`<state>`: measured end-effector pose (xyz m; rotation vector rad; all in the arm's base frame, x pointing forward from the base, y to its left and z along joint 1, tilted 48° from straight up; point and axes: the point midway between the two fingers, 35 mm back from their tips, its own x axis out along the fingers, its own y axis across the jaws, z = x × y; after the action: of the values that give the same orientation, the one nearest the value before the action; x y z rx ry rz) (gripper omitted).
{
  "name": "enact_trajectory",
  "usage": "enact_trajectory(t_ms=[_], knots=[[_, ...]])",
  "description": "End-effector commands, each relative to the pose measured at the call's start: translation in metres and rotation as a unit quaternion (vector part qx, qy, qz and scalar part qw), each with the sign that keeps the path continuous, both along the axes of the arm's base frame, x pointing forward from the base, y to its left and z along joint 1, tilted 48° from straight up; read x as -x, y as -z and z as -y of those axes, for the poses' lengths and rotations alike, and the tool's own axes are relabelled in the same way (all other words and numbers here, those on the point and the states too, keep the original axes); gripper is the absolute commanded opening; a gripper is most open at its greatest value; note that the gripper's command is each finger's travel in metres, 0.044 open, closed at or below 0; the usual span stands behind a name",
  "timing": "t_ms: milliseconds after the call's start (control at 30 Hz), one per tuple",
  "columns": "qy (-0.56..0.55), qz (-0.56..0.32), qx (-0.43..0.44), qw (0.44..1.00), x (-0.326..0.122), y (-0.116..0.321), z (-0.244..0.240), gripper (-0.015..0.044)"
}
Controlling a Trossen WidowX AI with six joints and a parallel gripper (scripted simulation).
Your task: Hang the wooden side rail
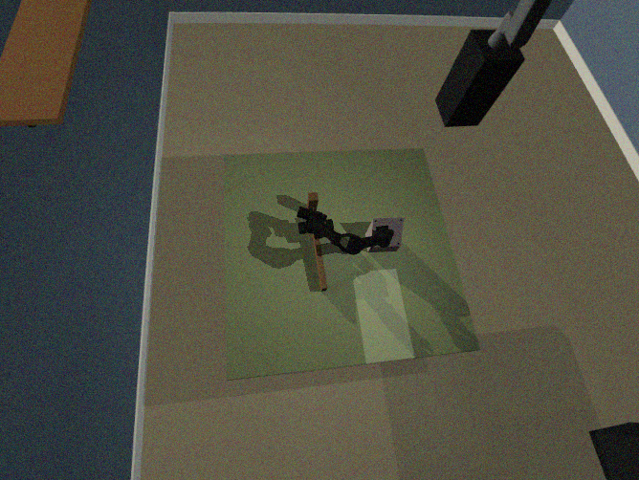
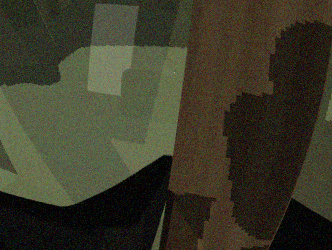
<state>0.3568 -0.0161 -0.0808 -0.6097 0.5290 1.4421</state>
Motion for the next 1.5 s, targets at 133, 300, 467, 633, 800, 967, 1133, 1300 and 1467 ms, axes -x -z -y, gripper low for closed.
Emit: enact_trajectory(t_ms=[133,300,467,633,800,967,1133,1300,1467], knots=[[0.005,0.003,0.001,1.0,-0.0002,0.0007,0.0054,0.0],[0.005,0.003,0.001,1.0,0.0003,0.0015,0.0053,0.0],[0.005,0.003,0.001,1.0,0.0009,0.0023,0.0053,0.0],[0.005,0.003,0.001,1.0,0.0008,0.0024,0.0057,0.0],[0.005,0.003,0.001,1.0,0.0005,0.0024,0.0063,0.0],[0.005,0.003,0.002,1.0,0.0002,0.0024,0.0068,0.0],[0.005,0.003,0.002,1.0,-0.0002,0.0024,0.0074,0.0],[0.005,0.003,0.002,1.0,-0.0005,0.0024,0.0079,0.0],[0.005,0.003,0.002,1.0,-0.001,0.0026,0.0084,0.0]])
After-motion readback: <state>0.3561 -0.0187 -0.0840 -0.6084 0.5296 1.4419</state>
